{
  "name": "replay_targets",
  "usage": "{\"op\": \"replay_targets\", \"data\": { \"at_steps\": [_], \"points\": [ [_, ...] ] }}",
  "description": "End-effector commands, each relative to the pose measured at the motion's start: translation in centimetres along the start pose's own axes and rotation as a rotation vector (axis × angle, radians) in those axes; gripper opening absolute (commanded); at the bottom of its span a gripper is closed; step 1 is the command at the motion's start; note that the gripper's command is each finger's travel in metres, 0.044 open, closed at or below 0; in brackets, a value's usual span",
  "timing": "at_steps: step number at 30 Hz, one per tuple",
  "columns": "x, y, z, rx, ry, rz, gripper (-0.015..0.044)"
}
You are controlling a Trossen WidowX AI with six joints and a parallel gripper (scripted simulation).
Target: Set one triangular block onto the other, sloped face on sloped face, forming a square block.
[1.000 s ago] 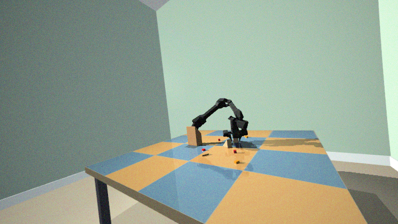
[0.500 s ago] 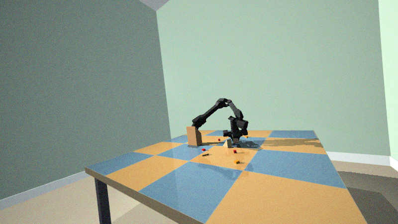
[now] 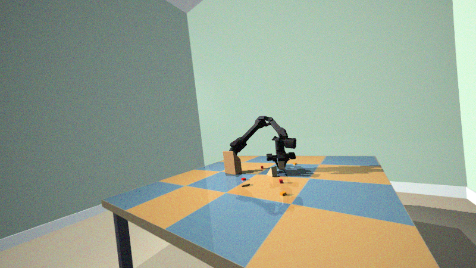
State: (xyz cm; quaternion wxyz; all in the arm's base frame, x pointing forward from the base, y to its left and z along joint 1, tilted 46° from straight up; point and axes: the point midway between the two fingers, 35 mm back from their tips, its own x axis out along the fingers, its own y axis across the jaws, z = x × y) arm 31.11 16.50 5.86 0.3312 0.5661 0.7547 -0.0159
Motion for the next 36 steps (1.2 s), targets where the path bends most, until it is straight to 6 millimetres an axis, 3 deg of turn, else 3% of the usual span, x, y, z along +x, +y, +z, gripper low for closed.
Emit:
{"op": "replay_targets", "data": {
  "at_steps": [1, 18, 36],
  "points": [
    [-0.3, 0.1, -0.8, 0.001, -0.114, 0.006, 0.0],
    [-0.7, 0.1, -3.8, 0.005, -0.573, 0.009, 0.0],
    [0.2, 0.2, -6.8, 0.009, -1.039, 0.01, 0.0]
  ]
}}
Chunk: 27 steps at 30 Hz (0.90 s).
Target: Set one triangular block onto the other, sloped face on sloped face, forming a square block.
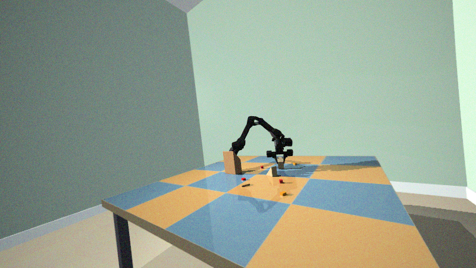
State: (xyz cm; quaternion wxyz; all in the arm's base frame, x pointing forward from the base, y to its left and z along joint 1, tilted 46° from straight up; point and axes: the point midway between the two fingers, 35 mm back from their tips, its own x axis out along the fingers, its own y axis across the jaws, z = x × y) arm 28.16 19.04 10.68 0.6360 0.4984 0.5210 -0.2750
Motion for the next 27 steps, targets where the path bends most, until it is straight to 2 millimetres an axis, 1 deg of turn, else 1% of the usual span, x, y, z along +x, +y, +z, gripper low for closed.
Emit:
{"op": "replay_targets", "data": {
  "at_steps": [1, 5, 6, 22, 27],
  "points": [
    [-0.46, 0.13, -0.65, 0.005, -0.12, 0.008, 0.0],
    [-0.68, 0.13, -1.28, 0.006, -0.219, 0.009, 0.0],
    [-0.56, 0.11, -0.8, 0.003, -0.125, 0.007, 0.0026],
    [-0.56, 0.11, -0.8, 0.003, -0.125, 0.007, 0.044],
    [-0.56, 0.11, -0.8, 0.003, -0.125, 0.007, 0.044]
  ]
}}
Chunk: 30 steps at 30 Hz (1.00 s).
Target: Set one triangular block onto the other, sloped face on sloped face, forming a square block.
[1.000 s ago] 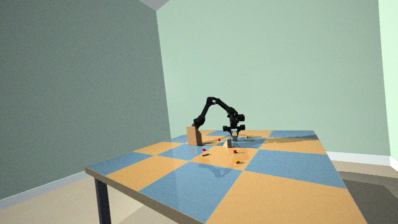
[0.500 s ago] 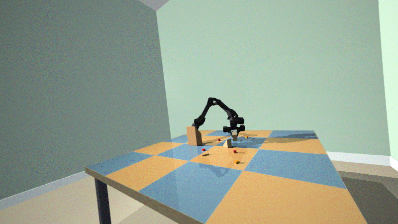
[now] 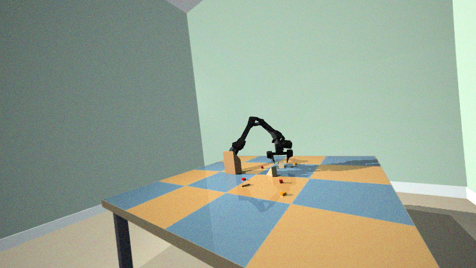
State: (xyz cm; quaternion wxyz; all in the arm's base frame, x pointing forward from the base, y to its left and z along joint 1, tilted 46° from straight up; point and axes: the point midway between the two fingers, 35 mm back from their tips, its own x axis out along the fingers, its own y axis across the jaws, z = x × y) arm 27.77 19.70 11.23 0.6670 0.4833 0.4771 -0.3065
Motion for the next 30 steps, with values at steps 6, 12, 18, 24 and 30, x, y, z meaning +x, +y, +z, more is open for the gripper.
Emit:
{"op": "replay_targets", "data": {
  "at_steps": [6, 12, 18, 24, 30],
  "points": [
    [-3.7, 0.4, 4.1, -0.002, -0.001, 0.0, 0.044],
    [-6.8, 0.0, 7.3, -0.002, -0.004, 0.0, 0.044],
    [-4.5, -0.9, 6.6, -0.069, 0.102, -0.115, 0.044],
    [-1.0, -3.7, 5.4, -0.181, 0.725, -0.35, 0.044],
    [-0.1, -0.9, 7.6, 0.037, 1.275, -0.066, 0.044]
  ]
}}
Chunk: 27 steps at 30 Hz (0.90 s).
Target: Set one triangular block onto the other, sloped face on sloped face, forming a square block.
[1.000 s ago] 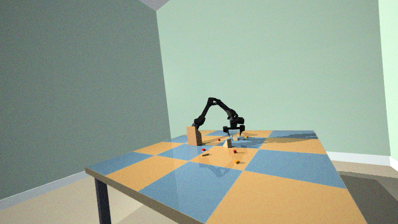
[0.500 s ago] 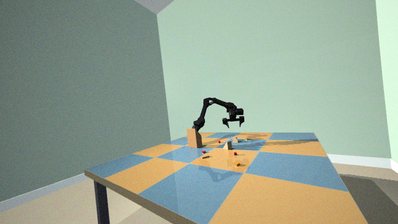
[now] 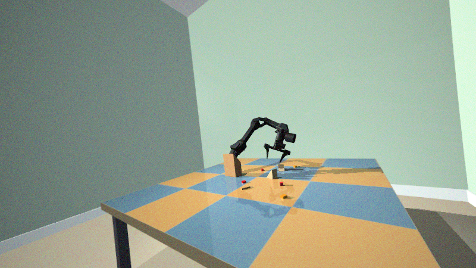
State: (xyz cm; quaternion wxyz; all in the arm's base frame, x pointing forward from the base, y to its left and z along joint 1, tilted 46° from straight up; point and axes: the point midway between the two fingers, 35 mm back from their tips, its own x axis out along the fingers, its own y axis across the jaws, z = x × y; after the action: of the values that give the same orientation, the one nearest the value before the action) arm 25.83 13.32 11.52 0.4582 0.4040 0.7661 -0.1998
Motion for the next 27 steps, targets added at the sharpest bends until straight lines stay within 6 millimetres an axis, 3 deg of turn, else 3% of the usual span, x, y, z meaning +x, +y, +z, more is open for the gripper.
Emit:
{"op": "replay_targets", "data": {
  "at_steps": [1, 20, 27],
  "points": [
    [-1.8, 2.7, 3.1, 0.004, 0.647, 0.392, 0.044],
    [-1.8, 2.9, 3.2, 0.006, 0.657, 0.409, 0.044],
    [1.9, 5.2, 0.1, -0.035, 0.689, 0.408, 0.044]
  ]
}}
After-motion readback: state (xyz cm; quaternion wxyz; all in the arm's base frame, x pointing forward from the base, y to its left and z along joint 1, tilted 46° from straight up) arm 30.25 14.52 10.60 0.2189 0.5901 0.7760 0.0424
